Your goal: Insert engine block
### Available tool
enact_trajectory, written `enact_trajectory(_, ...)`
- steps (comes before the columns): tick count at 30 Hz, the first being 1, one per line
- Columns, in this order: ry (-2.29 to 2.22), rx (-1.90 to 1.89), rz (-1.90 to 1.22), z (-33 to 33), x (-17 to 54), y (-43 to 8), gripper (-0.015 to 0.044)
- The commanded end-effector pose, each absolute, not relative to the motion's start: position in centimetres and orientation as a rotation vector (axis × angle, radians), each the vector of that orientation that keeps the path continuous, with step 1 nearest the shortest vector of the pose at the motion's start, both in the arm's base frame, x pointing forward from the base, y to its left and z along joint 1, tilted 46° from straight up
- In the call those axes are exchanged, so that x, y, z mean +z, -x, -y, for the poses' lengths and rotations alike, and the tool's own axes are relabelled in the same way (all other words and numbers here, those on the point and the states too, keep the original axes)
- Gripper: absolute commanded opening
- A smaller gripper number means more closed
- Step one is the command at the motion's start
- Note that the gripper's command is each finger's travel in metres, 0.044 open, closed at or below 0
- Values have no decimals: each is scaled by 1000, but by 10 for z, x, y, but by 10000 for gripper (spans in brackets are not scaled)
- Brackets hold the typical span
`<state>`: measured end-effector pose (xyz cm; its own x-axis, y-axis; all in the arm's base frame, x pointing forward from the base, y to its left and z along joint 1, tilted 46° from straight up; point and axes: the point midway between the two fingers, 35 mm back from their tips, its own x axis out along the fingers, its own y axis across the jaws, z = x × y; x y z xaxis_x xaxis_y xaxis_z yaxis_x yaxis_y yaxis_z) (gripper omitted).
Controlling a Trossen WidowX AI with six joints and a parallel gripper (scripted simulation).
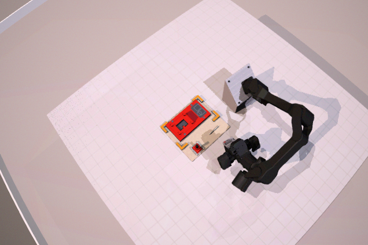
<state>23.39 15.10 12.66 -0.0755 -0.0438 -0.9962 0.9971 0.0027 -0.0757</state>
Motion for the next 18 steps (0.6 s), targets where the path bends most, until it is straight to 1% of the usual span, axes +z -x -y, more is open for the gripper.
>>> enact_trajectory(1,-1128,-1293,-1226,-156,119,-234,0)
enact_trajectory(18,-1129,-1293,-1227,-180,96,-232,0)
